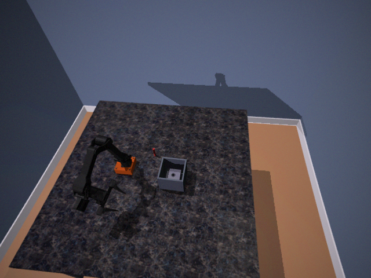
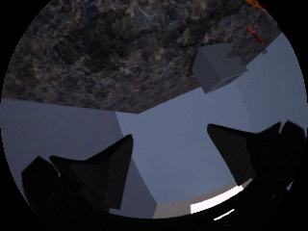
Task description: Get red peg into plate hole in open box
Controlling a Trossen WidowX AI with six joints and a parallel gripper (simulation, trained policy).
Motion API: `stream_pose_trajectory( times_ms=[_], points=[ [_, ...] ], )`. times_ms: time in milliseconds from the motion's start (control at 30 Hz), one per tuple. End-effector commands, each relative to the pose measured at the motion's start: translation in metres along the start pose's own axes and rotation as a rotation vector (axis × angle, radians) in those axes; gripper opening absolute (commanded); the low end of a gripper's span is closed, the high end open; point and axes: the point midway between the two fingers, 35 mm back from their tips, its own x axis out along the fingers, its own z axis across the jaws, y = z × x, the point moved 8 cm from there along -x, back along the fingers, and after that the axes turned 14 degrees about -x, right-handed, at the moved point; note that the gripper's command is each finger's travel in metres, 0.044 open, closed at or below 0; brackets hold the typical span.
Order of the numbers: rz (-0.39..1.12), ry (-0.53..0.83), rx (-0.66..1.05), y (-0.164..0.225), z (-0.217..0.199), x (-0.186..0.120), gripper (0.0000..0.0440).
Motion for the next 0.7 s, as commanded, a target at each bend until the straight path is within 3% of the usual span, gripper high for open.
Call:
stream_pose_trajectory(
  times_ms=[0, 300, 667],
  points=[
    [-0.048, 0.076, -0.123, 0.028, -0.004, 0.024, 0.0440],
    [-0.128, 0.263, -0.355, 0.082, -0.035, 0.082, 0.0440],
    [-0.190, 0.491, -0.635, 0.138, -0.108, 0.141, 0.0440]
  ],
)
